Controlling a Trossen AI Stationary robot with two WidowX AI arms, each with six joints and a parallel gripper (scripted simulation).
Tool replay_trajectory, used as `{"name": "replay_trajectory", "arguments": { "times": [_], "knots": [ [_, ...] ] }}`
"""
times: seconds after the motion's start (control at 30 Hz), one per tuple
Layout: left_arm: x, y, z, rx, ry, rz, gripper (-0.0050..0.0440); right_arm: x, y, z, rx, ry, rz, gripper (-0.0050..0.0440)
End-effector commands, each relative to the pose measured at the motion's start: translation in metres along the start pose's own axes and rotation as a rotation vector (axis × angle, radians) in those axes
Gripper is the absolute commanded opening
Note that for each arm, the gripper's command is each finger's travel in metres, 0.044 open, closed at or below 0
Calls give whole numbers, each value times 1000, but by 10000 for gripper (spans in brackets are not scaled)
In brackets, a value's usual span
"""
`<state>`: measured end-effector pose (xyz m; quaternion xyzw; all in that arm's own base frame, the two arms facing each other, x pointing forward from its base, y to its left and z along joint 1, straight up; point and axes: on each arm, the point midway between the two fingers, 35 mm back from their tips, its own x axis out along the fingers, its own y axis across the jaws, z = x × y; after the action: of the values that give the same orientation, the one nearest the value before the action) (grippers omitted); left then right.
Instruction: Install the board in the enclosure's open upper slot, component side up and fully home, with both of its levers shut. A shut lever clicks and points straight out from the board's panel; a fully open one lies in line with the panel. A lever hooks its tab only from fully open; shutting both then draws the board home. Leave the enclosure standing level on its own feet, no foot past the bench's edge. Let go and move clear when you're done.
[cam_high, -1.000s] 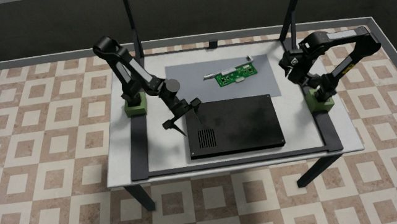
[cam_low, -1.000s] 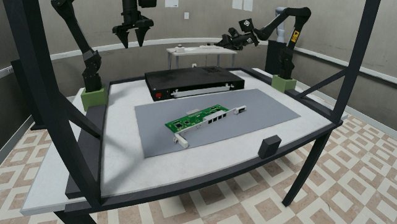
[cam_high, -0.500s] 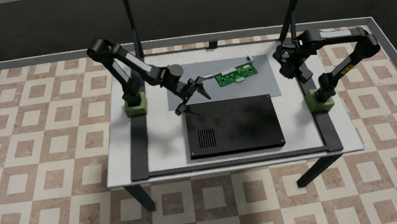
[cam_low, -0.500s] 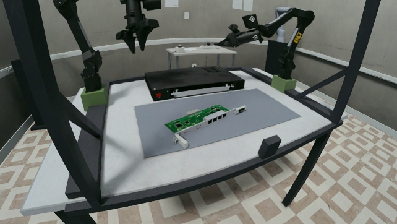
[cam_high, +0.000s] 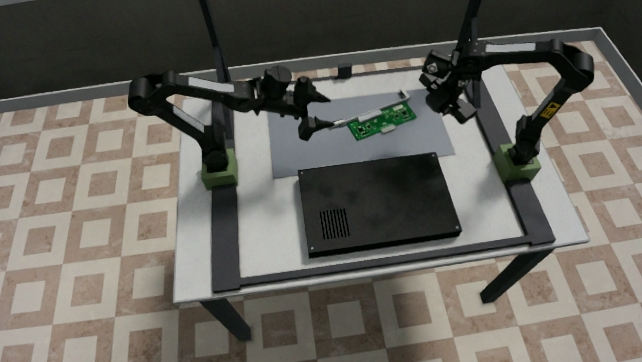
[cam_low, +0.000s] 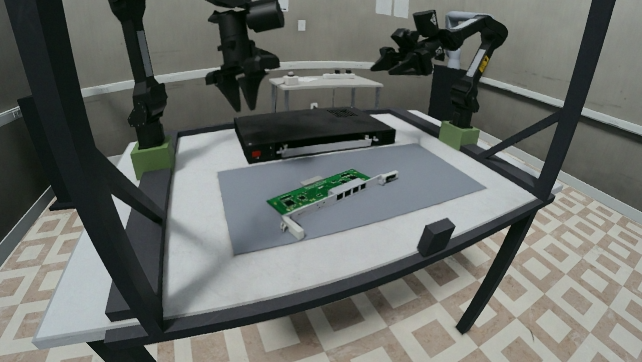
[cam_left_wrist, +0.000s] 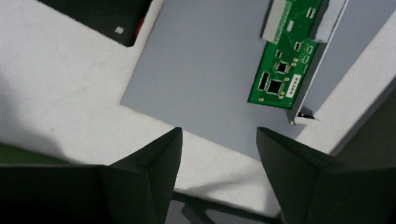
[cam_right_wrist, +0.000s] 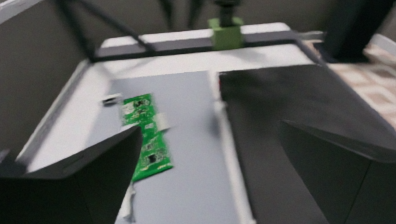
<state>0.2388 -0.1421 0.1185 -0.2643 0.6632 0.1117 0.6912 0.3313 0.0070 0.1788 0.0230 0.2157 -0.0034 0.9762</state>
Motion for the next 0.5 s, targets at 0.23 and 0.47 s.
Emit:
{"name": "replay_trajectory", "arguments": {
  "times": [0.23,0.47],
  "knots": [
    [60,-97,13,130,-198,-22,223,-29,71,17,-155,-13,239,400],
    [105,-156,20,219,-325,-15,223,-30,77,11,-172,4,260,400]
  ]
}}
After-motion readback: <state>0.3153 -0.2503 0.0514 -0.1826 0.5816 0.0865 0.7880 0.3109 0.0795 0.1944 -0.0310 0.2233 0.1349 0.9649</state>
